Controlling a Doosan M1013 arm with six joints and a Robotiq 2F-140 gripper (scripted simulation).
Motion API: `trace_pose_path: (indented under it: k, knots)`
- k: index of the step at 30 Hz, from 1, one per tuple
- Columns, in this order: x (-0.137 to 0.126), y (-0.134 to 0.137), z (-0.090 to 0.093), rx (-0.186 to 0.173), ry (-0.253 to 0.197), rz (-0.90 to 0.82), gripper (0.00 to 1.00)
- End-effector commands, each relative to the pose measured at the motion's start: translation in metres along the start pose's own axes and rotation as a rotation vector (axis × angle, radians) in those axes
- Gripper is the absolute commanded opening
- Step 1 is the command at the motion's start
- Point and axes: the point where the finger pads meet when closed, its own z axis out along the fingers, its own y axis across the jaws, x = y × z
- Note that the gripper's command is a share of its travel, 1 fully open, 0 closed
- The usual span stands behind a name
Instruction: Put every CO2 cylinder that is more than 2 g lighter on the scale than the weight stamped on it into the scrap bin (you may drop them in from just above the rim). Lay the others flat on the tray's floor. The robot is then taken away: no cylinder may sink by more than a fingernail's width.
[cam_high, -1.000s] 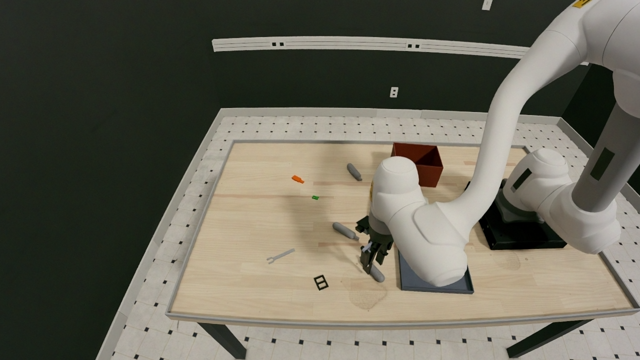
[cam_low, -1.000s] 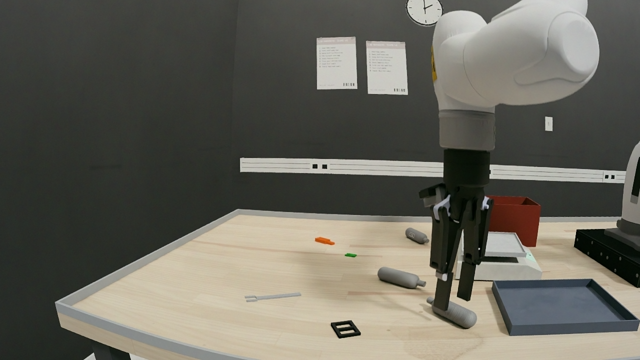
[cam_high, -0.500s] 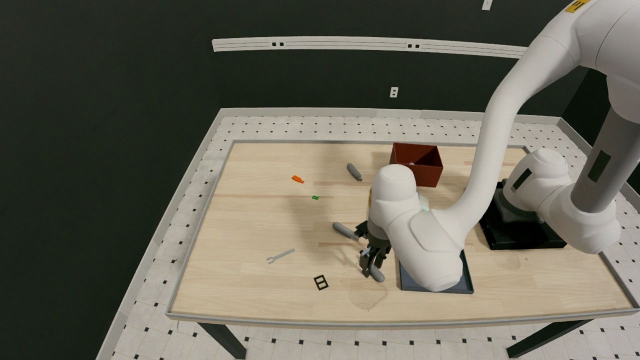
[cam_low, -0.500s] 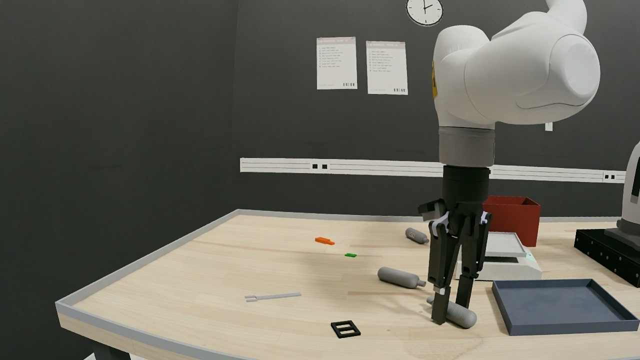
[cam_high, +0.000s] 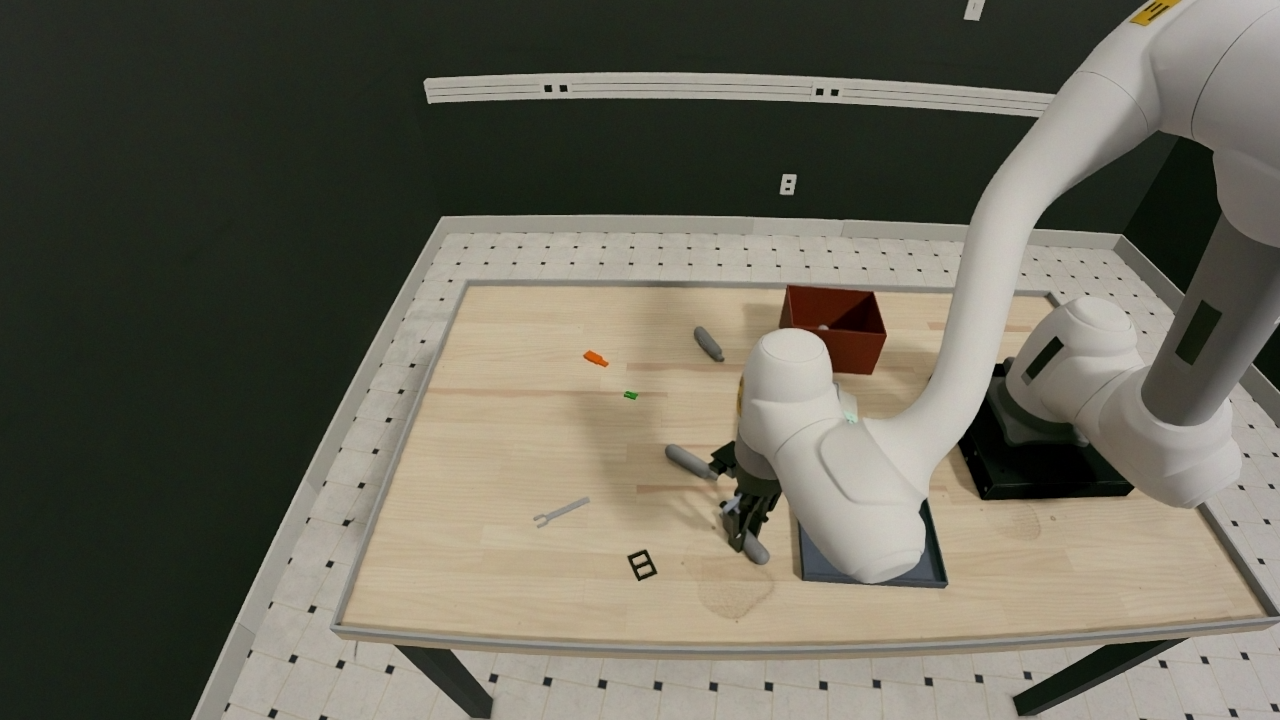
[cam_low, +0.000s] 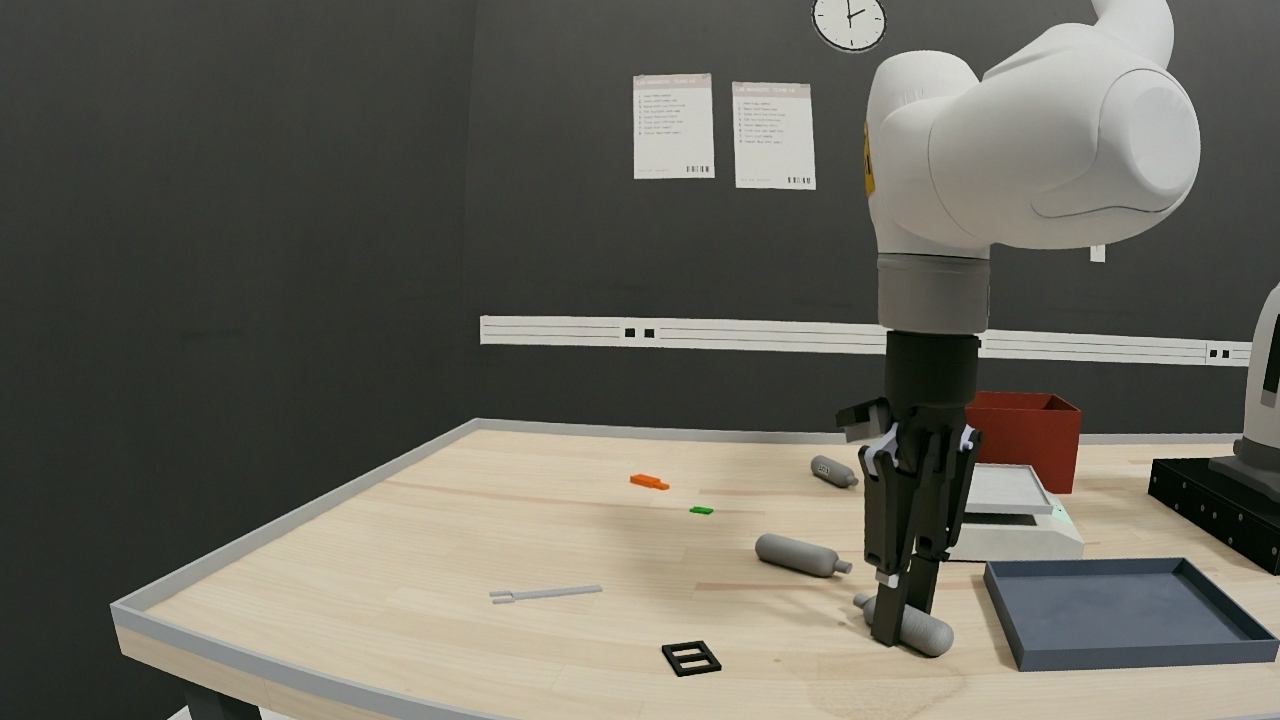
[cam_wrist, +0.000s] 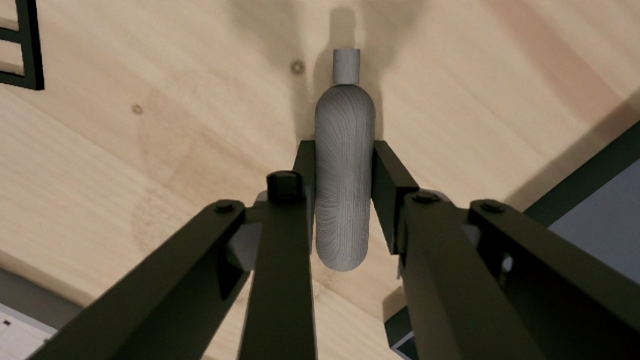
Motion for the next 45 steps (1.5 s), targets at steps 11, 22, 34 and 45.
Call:
trace_pose_path:
  k: [11,22,34,45]
  knots:
    - [0.0,-0.001,-0.04,0.002,0.0,0.0,0.1]
    - [0.0,-0.001,-0.141,0.002,0.0,0.0,0.1]
    - [0.0,0.0,-0.171,0.002,0.0,0.0,0.1]
    - [0.045,0.059,-0.175,0.001,0.0,0.204,0.1]
